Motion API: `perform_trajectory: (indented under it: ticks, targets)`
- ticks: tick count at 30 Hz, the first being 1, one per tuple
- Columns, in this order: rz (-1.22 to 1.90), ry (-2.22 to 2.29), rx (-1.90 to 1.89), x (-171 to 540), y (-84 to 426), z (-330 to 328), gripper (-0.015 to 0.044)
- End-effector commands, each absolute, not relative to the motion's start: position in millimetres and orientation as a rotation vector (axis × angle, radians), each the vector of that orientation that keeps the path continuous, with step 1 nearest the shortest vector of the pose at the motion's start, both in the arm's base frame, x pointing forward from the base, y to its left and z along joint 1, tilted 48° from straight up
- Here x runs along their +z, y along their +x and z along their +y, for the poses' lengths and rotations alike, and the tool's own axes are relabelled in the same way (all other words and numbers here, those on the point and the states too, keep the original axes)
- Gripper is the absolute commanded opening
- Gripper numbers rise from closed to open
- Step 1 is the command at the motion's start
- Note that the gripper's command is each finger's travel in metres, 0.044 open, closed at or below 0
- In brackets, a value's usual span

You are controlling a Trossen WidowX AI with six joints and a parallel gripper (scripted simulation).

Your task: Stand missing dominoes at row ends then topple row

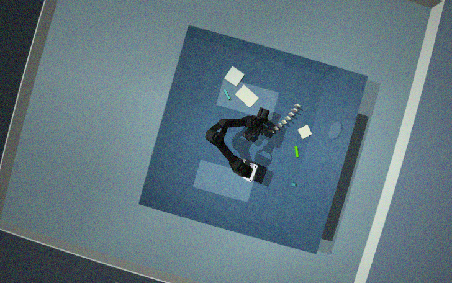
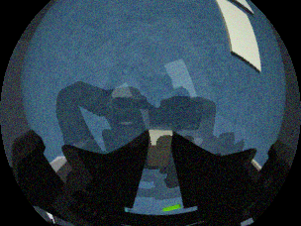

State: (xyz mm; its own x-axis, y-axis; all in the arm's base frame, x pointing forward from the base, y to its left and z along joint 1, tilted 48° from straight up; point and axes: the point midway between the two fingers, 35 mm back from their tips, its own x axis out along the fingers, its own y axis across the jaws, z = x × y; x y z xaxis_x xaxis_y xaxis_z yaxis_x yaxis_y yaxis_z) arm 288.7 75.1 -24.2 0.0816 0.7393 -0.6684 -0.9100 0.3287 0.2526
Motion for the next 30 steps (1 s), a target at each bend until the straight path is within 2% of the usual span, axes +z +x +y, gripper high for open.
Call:
perform_trajectory:
  ticks: [1, 15, 22, 30]
  targets:
    - [0.817, -0.248, 1.251, -24, 288, 76, 0.0107]
    - [0.822, -0.252, 1.249, 77, 279, -45, 0.0107]
    - [0.851, -0.216, 1.228, 83, 279, -44, 0.0107]
    - [1.162, 0.233, 0.938, 133, 281, 0, 0.0107]
